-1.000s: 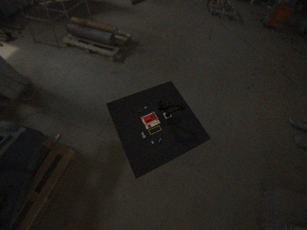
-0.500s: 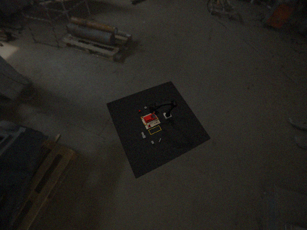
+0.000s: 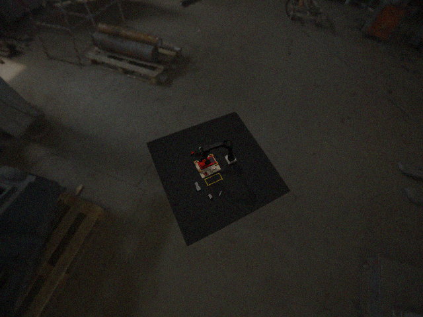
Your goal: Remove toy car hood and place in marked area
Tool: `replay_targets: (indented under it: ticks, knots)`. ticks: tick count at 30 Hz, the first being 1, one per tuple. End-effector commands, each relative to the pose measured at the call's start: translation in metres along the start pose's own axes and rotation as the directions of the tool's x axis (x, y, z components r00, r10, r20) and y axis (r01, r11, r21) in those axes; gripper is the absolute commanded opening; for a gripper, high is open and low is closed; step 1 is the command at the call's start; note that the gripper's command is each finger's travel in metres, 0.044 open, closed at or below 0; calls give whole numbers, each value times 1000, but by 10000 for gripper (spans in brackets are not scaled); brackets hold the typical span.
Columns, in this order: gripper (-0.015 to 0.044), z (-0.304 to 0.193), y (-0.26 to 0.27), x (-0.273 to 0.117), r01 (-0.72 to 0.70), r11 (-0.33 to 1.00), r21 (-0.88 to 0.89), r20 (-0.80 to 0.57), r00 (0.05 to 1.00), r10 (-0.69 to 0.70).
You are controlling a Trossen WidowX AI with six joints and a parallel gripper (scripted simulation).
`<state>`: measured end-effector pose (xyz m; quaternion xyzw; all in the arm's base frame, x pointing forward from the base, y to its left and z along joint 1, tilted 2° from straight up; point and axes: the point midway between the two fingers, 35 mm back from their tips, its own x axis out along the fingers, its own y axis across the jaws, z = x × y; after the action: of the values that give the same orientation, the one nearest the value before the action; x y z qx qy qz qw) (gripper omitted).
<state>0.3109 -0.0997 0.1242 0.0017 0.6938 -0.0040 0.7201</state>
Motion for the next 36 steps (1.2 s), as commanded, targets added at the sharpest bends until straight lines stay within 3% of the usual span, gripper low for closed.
replay_targets:
  ticks: [1, 36]
  knots:
    - [440, 4, 1, -2, -9, 1000, 8, 14, 1000, 9]
    - [440, 7, 3, 28, -9, 1000, 8, 14, 1000, 9]
